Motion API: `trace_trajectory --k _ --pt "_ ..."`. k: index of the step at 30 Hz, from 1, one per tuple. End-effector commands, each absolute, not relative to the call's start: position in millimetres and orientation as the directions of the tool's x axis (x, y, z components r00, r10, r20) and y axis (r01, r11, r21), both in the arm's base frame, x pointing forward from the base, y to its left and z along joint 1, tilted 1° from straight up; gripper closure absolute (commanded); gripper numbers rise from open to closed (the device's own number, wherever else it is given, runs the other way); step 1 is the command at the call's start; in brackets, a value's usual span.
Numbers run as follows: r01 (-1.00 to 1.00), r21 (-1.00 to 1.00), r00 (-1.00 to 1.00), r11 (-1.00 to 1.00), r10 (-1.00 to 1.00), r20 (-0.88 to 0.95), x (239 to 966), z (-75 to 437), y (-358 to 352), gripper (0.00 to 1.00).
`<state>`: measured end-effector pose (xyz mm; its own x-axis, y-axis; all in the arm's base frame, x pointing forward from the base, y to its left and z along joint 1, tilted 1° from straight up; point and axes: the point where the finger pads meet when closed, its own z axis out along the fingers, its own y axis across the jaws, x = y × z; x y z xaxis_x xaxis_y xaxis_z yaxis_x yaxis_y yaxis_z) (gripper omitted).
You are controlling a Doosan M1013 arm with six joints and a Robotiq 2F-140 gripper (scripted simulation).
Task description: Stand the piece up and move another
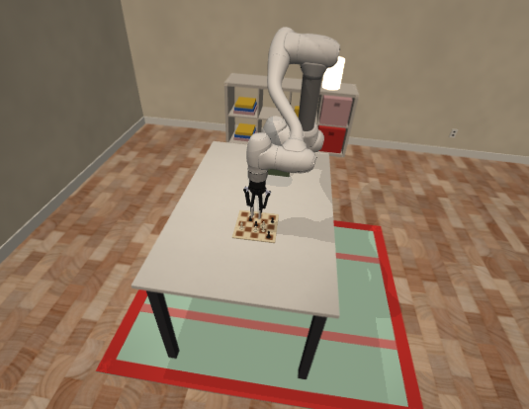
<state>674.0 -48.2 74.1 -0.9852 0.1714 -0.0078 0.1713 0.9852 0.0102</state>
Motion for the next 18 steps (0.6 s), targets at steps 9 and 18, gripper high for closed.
trace_trajectory --k 9,18 --pt "0.171 0.010 -0.985 0.985 0.171 -0.008 674.0 74.3 -48.2 0.80" --pt "0.171 0.010 -0.985 0.985 0.171 -0.008 674.1 72.8 -48.2 0.80"
